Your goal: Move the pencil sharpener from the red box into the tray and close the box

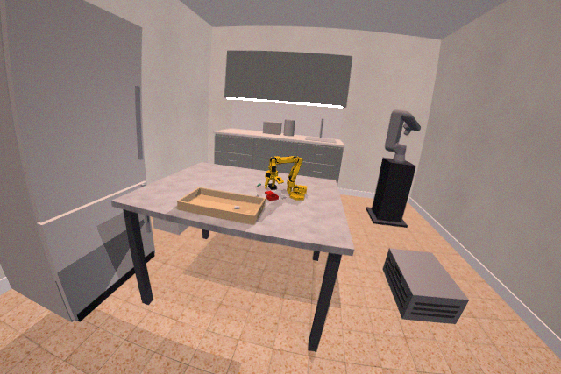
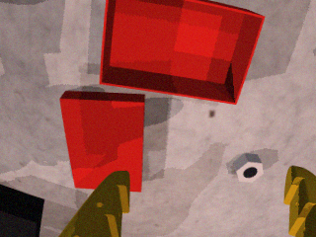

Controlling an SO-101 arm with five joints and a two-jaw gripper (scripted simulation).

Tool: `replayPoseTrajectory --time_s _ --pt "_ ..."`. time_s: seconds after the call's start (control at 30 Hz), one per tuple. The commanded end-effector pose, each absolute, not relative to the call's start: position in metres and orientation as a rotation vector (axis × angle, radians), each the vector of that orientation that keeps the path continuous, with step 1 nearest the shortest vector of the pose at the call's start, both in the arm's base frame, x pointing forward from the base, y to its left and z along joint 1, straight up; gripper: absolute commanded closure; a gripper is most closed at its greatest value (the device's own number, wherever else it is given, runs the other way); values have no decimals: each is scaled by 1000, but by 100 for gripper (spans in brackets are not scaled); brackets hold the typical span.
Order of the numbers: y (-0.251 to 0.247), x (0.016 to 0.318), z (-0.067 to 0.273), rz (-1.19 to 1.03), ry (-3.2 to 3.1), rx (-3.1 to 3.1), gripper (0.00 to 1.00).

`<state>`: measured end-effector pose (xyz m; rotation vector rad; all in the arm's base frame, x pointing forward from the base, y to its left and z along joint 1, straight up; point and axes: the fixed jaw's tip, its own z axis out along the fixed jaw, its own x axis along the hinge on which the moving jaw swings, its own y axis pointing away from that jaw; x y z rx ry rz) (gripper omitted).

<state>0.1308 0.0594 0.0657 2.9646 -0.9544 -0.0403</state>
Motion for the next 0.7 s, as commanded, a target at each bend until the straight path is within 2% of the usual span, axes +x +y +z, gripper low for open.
replayPoseTrajectory --time_s 0.0,0.67 --pt "60 136 69 0 -1242 2886 69" --pt "59 139 69 0 -2219 2224 69"
